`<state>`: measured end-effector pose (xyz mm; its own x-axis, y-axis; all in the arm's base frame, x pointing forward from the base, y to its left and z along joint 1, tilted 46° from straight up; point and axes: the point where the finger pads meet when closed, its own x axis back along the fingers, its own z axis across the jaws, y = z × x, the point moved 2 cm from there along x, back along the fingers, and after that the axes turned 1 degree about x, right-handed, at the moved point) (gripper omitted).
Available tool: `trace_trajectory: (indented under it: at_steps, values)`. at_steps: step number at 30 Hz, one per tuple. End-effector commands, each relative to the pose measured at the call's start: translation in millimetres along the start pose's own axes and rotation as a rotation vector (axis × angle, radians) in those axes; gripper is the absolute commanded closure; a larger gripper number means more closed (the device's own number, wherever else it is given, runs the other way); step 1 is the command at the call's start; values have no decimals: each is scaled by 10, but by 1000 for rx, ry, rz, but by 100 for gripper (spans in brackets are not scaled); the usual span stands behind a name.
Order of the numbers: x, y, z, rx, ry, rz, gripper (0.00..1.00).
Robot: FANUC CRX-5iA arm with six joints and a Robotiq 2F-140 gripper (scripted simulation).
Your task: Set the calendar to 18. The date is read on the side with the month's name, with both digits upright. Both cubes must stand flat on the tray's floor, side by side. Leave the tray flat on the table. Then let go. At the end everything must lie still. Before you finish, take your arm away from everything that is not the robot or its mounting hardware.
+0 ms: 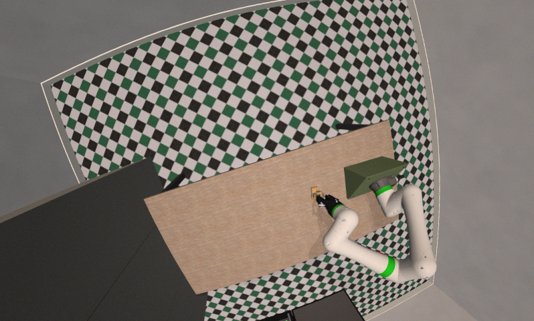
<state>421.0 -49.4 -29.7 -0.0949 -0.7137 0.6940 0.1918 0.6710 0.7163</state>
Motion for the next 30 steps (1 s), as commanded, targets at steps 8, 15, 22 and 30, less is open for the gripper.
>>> trace_trajectory:
  at_steps: [8,15,22,30]
  values:
    - [-184,-1,-4,0,-1,0,83]
    - [-207,-1,-4,0,-1,0,83]
    - [-207,-1,-4,0,-1,0,83]
    - [-207,-1,-4,0,-1,0,83]
